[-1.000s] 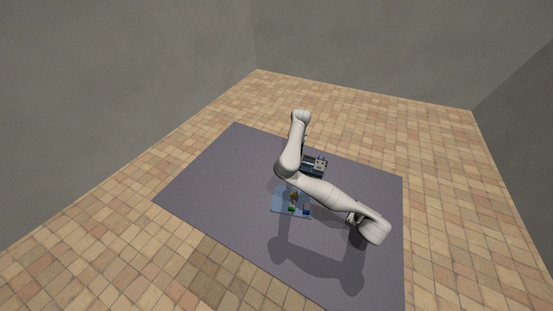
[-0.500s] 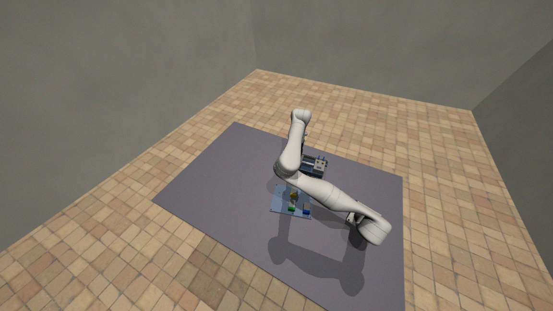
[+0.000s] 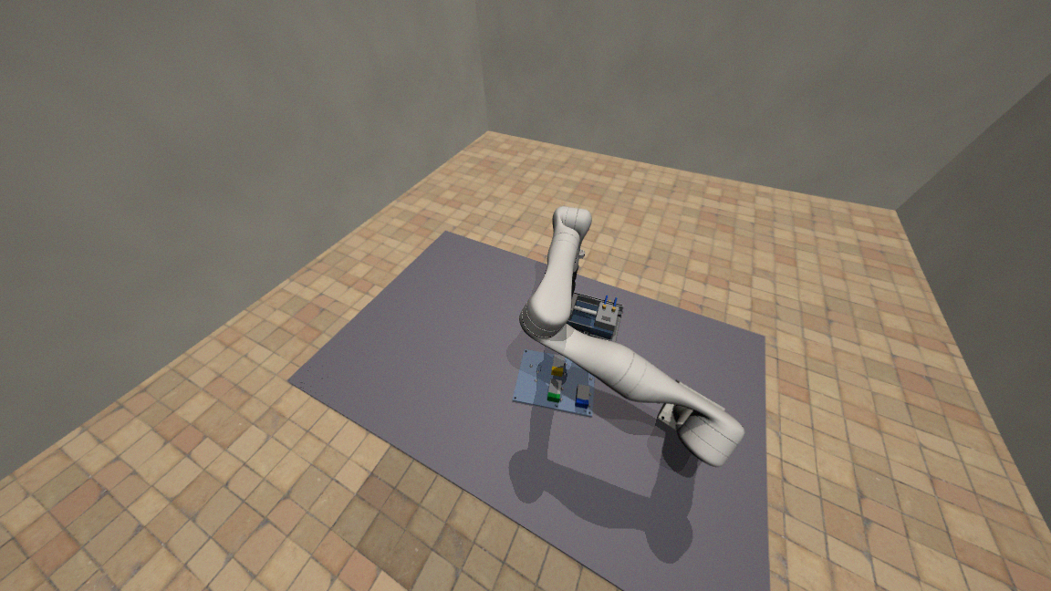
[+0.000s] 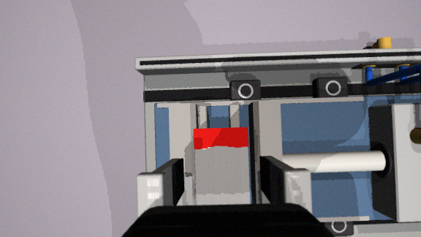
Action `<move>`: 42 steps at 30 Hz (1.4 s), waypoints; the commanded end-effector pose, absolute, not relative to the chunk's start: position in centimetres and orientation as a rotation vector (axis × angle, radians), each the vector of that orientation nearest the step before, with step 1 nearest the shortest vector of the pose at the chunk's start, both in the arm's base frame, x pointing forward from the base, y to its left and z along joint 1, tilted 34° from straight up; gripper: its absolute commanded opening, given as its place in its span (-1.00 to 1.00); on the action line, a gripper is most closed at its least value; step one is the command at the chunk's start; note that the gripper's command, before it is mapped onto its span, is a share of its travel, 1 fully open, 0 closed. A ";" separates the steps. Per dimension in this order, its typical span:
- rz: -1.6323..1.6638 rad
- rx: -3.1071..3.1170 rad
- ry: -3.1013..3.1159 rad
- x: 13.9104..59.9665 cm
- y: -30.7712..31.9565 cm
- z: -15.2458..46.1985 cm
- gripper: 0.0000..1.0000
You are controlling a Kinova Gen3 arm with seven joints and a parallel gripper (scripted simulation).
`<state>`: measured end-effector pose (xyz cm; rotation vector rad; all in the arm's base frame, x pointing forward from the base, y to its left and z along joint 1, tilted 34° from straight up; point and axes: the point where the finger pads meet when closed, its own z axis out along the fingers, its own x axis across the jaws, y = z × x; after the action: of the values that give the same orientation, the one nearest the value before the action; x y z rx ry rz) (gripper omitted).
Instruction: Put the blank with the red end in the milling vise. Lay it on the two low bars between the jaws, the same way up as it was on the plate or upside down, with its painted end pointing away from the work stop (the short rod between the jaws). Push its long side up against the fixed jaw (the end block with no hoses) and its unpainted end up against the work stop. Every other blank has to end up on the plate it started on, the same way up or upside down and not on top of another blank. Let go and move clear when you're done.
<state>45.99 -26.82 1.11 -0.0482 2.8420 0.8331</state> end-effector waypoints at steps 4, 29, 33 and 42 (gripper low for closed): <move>0.831 -0.047 2.841 46.0 -26.9 1.2 1.00; 0.831 -0.047 2.841 45.1 -29.9 5.8 1.00; 0.837 -0.050 2.846 45.0 -29.8 6.0 1.00; 0.833 -0.048 2.843 44.6 -31.3 8.0 1.00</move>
<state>44.70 -30.58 7.43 -0.0521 2.8479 0.8446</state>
